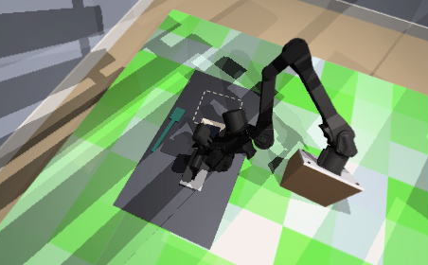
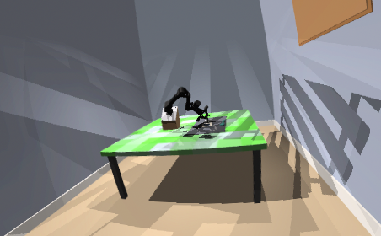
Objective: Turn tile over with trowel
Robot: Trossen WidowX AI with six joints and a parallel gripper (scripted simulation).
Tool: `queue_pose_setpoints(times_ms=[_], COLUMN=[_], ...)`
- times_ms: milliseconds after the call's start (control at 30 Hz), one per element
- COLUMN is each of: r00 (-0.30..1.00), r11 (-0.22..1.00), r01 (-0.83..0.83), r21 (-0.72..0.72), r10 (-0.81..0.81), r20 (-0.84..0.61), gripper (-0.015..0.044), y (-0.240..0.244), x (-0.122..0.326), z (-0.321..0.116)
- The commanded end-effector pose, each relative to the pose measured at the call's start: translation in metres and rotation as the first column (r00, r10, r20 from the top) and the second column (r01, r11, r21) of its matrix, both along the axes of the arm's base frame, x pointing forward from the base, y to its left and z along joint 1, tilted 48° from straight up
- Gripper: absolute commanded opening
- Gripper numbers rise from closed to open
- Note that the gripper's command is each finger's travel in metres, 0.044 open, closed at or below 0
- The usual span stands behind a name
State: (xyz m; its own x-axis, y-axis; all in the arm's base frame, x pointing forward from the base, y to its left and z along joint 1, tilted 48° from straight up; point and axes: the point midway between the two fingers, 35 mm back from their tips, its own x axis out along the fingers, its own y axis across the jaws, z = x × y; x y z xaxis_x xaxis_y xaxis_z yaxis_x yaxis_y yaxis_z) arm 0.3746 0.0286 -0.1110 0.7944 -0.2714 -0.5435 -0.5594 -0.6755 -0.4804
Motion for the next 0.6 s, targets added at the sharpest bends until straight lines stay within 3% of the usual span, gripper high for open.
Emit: queue_pose_setpoints(times_ms=[0, 567], r00=[0.999, 0.999], r11=[0.999, 0.998], r01=[-0.026, -0.027], r21=[-0.047, -0.055], r10=[0.027, 0.028], r20=[0.021, 0.023], gripper=[0.0000, 0.0000], y=[0.013, 0.022], x=[0.000, 0.002], z=[0.006, 0.047])
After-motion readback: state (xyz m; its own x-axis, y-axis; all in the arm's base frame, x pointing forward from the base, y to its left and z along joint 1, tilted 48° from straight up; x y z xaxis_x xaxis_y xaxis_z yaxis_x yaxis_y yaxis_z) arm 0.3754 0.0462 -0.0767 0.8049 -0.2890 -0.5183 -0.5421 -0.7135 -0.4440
